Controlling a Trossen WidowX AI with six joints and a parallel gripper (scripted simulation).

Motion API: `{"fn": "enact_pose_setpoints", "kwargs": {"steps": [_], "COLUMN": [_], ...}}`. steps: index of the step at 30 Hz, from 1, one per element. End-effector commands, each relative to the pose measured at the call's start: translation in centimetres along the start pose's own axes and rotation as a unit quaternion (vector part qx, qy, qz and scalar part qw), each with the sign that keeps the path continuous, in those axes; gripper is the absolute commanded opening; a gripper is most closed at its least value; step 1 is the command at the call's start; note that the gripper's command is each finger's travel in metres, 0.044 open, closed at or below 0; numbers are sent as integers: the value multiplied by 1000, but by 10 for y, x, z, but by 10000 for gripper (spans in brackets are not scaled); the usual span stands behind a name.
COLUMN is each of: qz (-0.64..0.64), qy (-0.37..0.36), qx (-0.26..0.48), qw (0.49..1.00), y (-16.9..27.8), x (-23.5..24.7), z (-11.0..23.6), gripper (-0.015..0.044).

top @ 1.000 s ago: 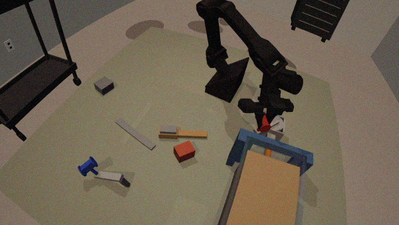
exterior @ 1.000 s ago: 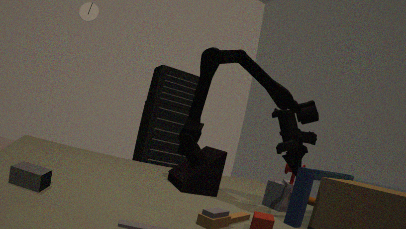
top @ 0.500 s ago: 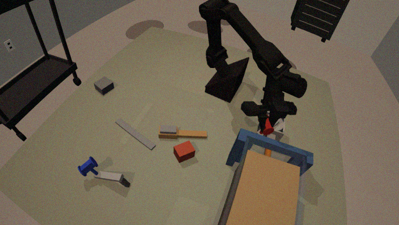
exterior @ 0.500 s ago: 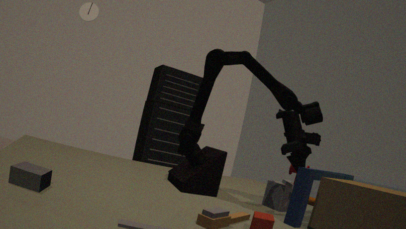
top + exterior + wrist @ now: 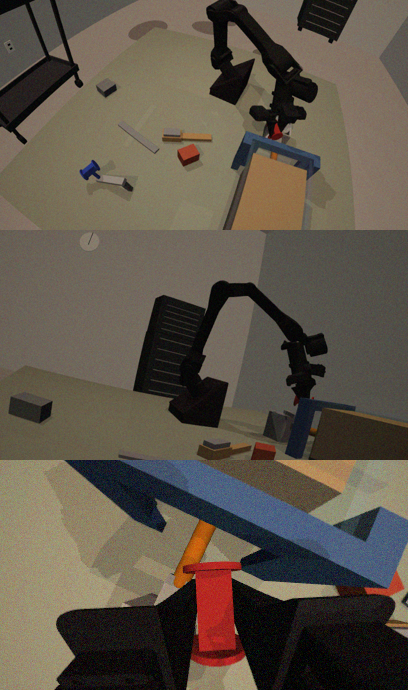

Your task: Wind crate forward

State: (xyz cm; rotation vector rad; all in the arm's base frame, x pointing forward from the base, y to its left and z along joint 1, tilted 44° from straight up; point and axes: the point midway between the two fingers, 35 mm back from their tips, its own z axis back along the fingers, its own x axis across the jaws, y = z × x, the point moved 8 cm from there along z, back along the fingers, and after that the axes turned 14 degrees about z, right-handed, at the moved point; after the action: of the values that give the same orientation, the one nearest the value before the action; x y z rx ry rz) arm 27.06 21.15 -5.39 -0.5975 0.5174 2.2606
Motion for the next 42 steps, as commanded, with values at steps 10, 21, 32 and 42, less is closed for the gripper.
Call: {"fn": "enact_pose_setpoints", "kwargs": {"steps": [10,21,32,42], "qz": [-6,-6,-6,-6], "qy": [-7,-8,-8,-8], "qx": [-8,-8,-8,-9], "qw": [1000,1000,1000,1000], "y": [-16,-24,-31,-36], "x": [11,19,27,36], "z": [-5,-7,-9,-10], "gripper": [0,0,0,0]}}
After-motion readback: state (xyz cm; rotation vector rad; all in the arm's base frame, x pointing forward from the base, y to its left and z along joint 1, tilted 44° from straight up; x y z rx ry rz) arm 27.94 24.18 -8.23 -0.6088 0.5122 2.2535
